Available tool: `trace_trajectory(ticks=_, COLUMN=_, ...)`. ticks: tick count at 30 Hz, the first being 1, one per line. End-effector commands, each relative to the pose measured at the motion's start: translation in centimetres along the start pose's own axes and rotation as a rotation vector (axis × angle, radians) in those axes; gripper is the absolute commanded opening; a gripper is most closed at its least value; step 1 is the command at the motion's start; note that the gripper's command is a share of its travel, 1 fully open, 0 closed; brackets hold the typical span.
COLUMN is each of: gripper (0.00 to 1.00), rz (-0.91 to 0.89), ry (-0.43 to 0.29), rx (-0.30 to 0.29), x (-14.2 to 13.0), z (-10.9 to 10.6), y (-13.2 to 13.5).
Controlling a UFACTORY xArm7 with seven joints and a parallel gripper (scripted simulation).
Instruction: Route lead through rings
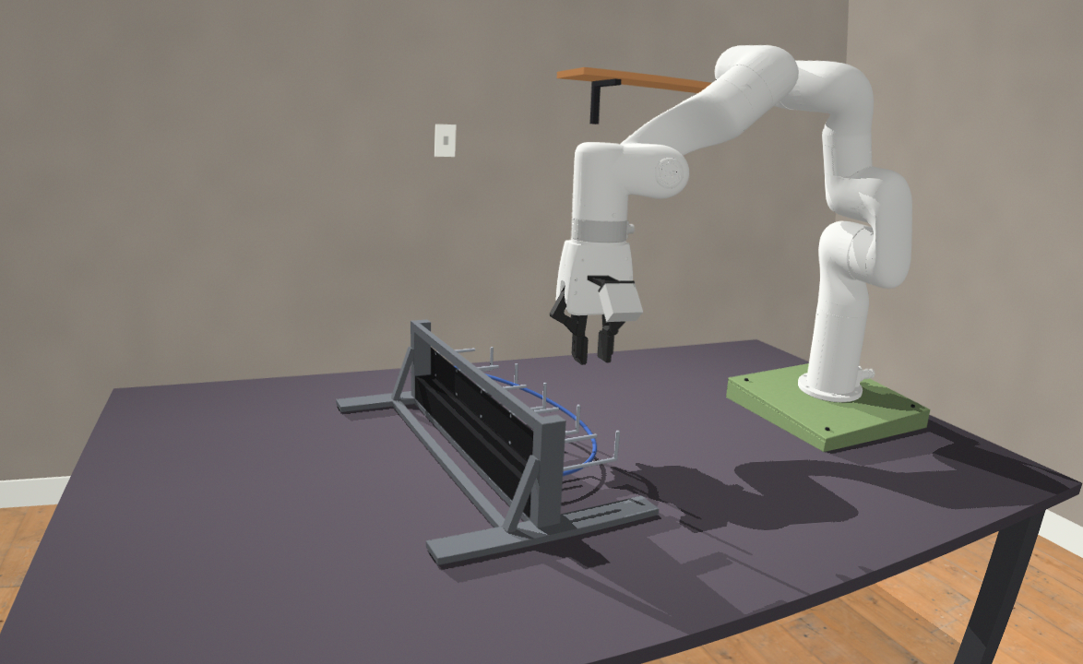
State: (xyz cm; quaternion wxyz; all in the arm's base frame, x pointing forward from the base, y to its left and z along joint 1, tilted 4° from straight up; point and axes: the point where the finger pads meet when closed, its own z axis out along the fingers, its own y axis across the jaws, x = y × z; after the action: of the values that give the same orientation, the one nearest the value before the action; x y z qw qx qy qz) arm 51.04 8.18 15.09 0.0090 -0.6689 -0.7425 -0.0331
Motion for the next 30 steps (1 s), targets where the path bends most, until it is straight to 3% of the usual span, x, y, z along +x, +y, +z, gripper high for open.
trace_trajectory(ticks=1, gripper=0.33, rz=0.0, ry=0.0, rx=-0.005, x=0.0, z=-0.2, y=0.1)
trace_trajectory(ticks=17, gripper=0.33, rz=0.0, ry=0.0, rx=-0.005, x=0.0, z=1.1, y=0.2)
trace_trajectory(ticks=30, gripper=0.33, rz=0.0, ry=0.0, rx=-0.005, x=0.0, z=4.6, y=0.2)
